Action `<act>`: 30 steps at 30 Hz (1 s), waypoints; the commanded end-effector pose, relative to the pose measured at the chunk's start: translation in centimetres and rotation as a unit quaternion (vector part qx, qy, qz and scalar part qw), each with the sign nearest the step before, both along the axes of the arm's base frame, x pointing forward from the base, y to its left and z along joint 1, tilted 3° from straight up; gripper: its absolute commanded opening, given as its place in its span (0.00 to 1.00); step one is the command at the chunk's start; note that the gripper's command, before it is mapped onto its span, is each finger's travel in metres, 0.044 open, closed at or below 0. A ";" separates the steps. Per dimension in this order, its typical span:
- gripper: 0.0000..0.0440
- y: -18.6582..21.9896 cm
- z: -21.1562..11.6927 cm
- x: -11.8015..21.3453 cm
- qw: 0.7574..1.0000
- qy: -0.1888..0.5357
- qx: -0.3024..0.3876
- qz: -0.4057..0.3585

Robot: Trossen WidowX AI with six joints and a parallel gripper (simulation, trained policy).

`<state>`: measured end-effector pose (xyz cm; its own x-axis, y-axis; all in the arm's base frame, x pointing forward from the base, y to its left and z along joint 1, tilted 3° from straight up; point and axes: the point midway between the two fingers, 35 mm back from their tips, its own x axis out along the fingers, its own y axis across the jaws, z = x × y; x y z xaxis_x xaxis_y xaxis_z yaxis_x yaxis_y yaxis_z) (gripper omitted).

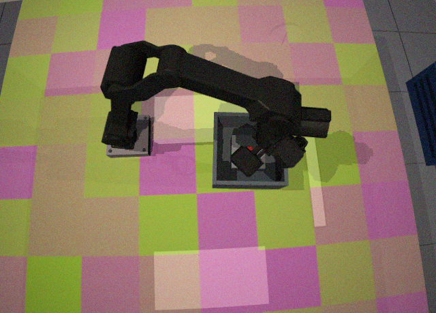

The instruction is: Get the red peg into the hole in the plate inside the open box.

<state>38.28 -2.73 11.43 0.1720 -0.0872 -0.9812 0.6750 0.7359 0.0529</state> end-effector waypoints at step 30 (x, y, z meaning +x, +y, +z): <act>1.00 4.1 4.7 5.5 0.996 -0.041 0.077 0.037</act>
